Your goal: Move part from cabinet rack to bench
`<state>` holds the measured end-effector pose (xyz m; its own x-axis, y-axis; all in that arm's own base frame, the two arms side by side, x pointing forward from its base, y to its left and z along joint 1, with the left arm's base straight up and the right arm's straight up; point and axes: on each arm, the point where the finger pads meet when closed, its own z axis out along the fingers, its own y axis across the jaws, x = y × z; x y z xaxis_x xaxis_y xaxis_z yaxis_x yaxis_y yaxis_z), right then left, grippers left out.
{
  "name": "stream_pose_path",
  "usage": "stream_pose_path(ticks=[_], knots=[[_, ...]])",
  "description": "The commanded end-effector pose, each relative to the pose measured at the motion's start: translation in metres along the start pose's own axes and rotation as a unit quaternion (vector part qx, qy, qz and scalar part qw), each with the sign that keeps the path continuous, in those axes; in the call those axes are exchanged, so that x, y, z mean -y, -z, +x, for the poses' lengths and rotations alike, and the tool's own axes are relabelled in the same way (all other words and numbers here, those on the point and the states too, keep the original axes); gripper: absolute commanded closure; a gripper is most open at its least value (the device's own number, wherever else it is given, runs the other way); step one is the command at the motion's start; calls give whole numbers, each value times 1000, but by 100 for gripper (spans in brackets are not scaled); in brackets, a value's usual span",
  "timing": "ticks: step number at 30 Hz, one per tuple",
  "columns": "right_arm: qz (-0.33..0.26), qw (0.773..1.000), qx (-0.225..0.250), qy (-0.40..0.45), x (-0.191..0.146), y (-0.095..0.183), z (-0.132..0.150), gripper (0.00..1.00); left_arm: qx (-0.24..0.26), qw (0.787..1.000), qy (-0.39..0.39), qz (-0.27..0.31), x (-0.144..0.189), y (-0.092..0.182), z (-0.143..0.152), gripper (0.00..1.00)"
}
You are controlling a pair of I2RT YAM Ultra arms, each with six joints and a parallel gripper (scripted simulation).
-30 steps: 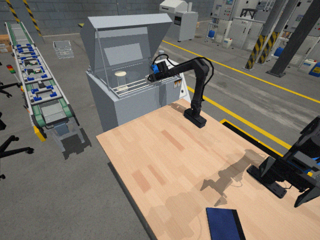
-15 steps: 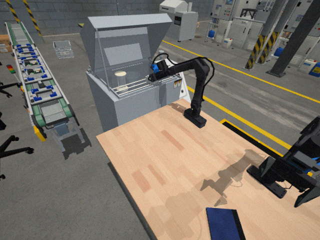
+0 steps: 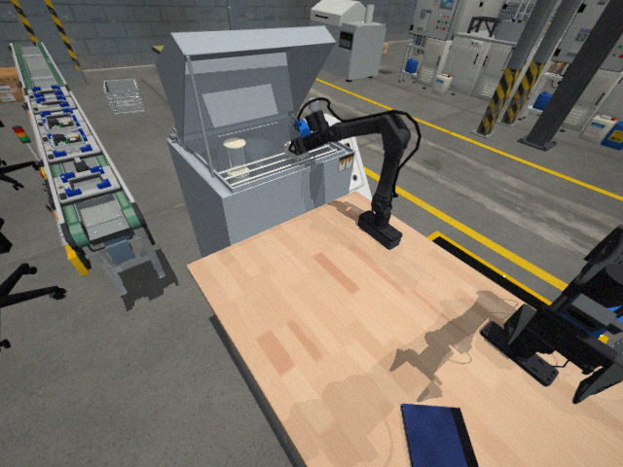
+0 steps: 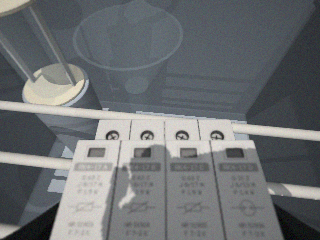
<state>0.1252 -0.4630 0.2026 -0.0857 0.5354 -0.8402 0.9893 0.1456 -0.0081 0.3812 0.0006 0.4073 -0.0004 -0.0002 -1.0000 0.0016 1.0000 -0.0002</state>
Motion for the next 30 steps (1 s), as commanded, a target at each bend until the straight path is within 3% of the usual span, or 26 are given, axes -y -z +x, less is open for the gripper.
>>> stream_pose_path(ticks=[1,30], knots=[[-7,995,99,-11,-3,27,-74,24,22,1000,-2,-2,1,7,-19,0],[-6,995,98,-12,-2,42,-103,24,22,1000,-2,-2,1,7,-19,0]])
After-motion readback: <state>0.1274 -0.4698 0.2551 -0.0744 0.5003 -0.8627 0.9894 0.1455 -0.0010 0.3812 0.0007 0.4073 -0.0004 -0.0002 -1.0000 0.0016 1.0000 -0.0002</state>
